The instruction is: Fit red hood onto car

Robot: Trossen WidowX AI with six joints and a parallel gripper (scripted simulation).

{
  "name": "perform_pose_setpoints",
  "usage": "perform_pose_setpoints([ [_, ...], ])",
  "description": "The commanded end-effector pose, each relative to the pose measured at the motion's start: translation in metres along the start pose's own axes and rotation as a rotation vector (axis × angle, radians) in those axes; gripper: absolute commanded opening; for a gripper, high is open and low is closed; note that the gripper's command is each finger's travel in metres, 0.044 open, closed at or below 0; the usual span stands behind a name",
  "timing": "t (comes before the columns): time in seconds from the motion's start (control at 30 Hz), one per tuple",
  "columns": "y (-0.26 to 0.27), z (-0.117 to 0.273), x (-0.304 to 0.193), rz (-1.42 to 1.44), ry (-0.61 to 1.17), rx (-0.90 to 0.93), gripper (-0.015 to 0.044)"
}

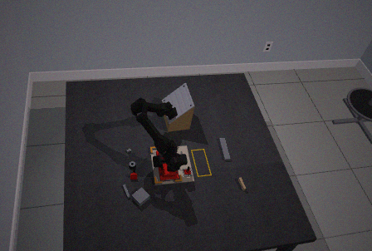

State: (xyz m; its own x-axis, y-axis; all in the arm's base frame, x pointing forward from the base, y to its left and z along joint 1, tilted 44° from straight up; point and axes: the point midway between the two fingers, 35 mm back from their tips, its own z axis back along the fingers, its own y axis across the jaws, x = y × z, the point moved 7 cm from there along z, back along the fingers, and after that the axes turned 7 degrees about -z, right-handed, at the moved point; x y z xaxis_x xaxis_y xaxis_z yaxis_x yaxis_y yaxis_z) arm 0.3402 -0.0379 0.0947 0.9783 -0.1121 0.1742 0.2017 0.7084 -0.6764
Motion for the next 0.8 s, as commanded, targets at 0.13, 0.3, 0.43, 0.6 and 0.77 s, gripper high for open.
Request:
perform_pose_setpoints([
  [0.13,0.0,-0.001,-0.0002,0.002,0.0,-0.001,0.0],
  [0.3,0.0001,-0.0011,-0.0003,0.0,0.001,0.0,0.0079],
  [0.43,0.0001,-0.0011,-0.0003,0.0,0.001,0.0,0.0184],
  [0.6,0.0001,-0.0011,-0.0003,0.0,0.001,0.0,0.0315],
  [0.77,0.0001,-0.0011,-0.0003,0.0,0.001,0.0,0.044],
])
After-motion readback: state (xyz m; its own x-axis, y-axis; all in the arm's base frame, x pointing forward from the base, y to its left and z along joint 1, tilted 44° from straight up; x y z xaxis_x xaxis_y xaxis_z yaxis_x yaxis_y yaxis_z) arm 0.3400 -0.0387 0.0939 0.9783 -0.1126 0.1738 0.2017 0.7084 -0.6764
